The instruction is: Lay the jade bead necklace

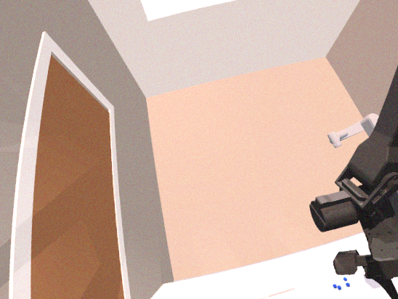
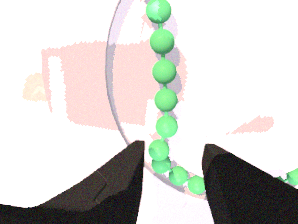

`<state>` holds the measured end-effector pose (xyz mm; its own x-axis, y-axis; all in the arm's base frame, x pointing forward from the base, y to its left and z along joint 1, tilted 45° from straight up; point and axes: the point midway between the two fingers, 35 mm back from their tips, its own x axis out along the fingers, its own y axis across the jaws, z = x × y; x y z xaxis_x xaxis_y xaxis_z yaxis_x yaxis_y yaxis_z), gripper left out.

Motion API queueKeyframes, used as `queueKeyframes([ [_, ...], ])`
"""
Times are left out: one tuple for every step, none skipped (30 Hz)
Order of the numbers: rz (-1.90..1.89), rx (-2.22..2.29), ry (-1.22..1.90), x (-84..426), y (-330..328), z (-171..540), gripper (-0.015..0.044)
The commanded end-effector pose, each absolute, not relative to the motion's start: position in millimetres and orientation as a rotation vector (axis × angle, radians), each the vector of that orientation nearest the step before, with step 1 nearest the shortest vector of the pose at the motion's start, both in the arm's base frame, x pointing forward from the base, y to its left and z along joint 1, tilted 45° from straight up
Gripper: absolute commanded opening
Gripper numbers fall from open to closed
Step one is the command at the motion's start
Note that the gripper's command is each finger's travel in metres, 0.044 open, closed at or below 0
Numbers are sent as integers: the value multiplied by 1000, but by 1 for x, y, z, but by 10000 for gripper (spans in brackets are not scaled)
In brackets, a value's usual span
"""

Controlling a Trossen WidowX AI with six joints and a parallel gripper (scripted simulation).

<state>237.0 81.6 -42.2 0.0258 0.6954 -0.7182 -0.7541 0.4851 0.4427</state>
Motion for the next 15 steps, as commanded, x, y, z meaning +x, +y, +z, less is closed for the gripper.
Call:
queueKeyframes([
  [1125, -50, 1077, 231, 87, -48, 120],
  [1125, -49, 1078, 231, 88, -49, 120],
  [1125, -48, 1079, 231, 89, -50, 120],
  [1125, -47, 1079, 231, 90, -51, 120],
  [1125, -47, 1080, 230, 91, -51, 120],
  [1126, -47, 1080, 230, 91, -51, 120],
  [1126, -47, 1080, 230, 91, -51, 120],
  [1126, -47, 1080, 230, 91, -51, 120],
  [1126, -47, 1080, 230, 91, -51, 120],
  [1126, -47, 1080, 230, 91, -51, 120],
  [1126, -47, 1080, 230, 91, -51, 120],
  [1126, -47, 1080, 230, 91, -51, 120],
  [1126, -47, 1080, 230, 91, -51, 120],
  [1125, -58, 1074, 233, 90, -51, 94],
  [1125, -58, 1074, 233, 90, -51, 67],
])
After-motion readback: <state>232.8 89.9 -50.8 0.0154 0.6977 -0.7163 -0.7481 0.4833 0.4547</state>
